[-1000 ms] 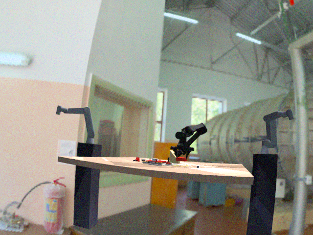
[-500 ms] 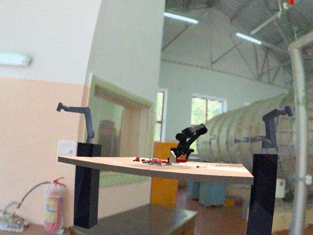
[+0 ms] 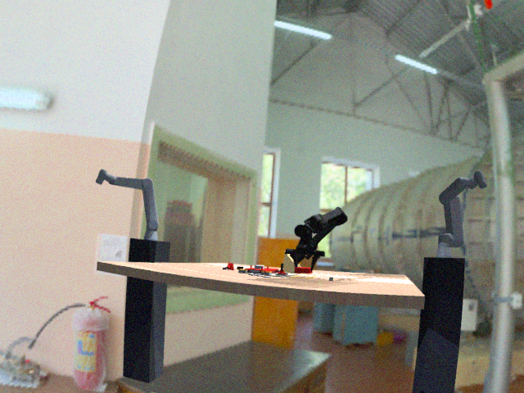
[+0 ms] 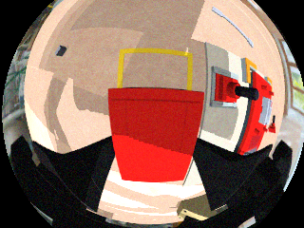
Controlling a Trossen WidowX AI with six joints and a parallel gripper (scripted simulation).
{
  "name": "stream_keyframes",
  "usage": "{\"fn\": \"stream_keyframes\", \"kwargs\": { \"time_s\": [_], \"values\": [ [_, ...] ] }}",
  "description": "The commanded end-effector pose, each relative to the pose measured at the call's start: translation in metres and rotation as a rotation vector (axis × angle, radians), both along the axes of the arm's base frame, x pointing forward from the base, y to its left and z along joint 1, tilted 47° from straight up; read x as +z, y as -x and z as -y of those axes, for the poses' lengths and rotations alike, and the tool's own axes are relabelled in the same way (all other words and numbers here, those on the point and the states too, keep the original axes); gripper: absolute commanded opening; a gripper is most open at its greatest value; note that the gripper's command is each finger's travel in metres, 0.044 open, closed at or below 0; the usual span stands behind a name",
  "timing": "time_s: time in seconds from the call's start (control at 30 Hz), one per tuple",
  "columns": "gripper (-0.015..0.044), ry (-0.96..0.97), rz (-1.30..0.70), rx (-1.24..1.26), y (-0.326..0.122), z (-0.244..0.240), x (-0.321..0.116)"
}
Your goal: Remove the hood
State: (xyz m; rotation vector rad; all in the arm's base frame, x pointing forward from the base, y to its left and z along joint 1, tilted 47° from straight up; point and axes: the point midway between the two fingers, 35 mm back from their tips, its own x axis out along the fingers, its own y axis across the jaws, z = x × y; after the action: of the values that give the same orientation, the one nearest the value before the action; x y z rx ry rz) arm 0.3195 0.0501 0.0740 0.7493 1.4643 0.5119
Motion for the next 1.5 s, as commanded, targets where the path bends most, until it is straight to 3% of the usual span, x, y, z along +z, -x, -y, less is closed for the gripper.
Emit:
{"fn": "stream_keyframes", "kwargs": {
  "time_s": [0.0,1.23,1.47],
  "values": [
    [0.0000,-0.006,-0.003,-0.003,0.001,-0.002,-0.001],
    [0.0000,-0.006,-0.003,-0.003,-0.001,-0.015,-0.013],
    [0.0184,-0.001,0.002,0.000,-0.001,-0.013,-0.012]
  ]
}}
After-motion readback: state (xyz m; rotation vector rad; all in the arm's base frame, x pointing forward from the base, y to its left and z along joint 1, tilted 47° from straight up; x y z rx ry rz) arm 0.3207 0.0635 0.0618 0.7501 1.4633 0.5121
